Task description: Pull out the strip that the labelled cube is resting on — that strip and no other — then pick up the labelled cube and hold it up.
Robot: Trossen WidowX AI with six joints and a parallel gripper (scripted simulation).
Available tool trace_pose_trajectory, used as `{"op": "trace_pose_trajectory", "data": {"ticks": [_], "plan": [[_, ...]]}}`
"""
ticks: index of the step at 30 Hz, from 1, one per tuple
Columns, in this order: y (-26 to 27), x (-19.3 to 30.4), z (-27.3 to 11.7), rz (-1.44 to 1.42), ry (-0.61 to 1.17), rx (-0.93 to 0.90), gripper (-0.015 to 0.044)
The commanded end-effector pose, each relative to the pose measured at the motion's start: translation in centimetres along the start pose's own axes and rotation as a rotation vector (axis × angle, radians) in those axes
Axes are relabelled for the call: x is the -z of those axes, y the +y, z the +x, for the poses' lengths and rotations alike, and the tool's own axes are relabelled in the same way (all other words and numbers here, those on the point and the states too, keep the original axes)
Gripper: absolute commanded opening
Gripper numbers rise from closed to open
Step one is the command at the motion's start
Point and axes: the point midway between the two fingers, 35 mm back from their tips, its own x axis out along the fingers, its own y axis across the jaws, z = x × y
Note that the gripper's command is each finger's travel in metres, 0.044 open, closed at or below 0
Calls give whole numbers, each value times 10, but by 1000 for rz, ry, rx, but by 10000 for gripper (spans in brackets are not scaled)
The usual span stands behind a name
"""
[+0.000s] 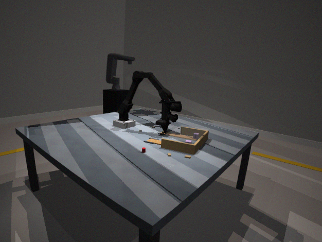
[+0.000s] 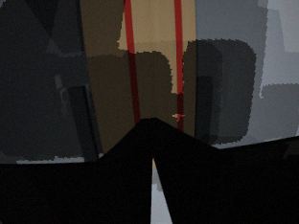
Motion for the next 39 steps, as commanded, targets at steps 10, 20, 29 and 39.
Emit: {"op": "trace_pose_trajectory", "data": {"ticks": [10,20,29,39], "plan": [[0,27,5,-4,23,-5,0],[0,42,6,-4,24,-5,0],[0,55,6,-4,25,-5,0],[0,70,6,-4,27,-5,0]]}}
